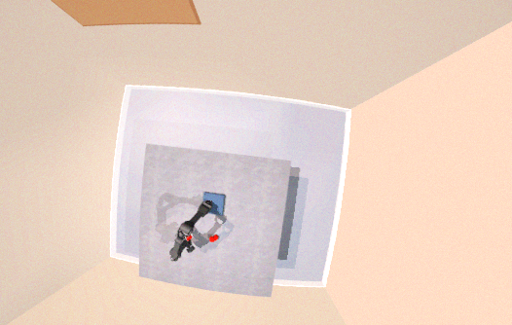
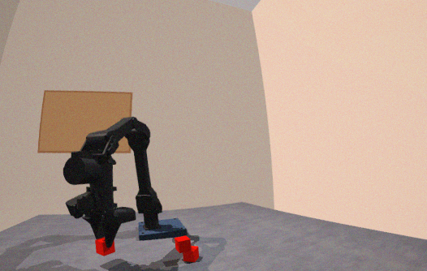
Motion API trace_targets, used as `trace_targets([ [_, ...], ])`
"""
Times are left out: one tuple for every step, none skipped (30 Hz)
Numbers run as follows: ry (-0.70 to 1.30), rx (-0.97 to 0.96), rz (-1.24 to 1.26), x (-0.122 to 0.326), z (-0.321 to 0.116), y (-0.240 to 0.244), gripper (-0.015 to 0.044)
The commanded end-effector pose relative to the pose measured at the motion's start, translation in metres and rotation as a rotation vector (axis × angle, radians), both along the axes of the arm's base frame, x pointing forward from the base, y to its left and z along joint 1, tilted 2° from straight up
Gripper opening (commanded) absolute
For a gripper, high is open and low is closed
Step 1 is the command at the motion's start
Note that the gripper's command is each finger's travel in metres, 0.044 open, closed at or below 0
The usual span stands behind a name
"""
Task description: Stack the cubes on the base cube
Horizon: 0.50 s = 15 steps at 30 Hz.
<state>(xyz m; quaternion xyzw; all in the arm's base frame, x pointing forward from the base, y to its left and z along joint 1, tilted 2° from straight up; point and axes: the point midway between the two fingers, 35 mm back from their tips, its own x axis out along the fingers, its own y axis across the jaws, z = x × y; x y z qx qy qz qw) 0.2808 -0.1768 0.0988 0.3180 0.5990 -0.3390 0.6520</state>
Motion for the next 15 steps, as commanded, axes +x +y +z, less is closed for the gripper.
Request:
trace_targets([
  [-0.008,-0.006,0.003,0.002,0.012,0.0,0.0105],
  [-0.008,-0.005,0.004,0.002,0.013,0.0,0.0105],
  [-0.007,-0.005,0.005,0.001,0.015,0.0,0.0105],
  [-0.006,-0.004,0.006,0.001,0.017,0.0,0.0105],
  [-0.006,-0.004,0.006,0.001,0.019,0.001,0.0105],
  [-0.005,-0.003,0.007,0.001,0.021,0.001,0.0105],
  [-0.004,-0.003,0.008,0.001,0.022,0.001,0.0105],
  [-0.004,-0.002,0.008,0.0,0.024,0.001,0.0105],
  [-0.003,-0.002,0.009,0.0,0.026,0.002,0.0105],
  [-0.003,-0.001,0.01,0.0,0.028,0.002,0.0105],
  [-0.002,-0.001,0.01,0.0,0.03,0.002,0.0105],
  [-0.001,0.0,0.011,-0.001,0.031,0.003,0.0105],
  [-0.001,0.0,0.012,-0.001,0.033,0.003,0.0105],
  [0.0,0.001,0.013,-0.001,0.035,0.003,0.0105],
  [0.001,0.001,0.013,-0.002,0.037,0.004,0.0105],
])
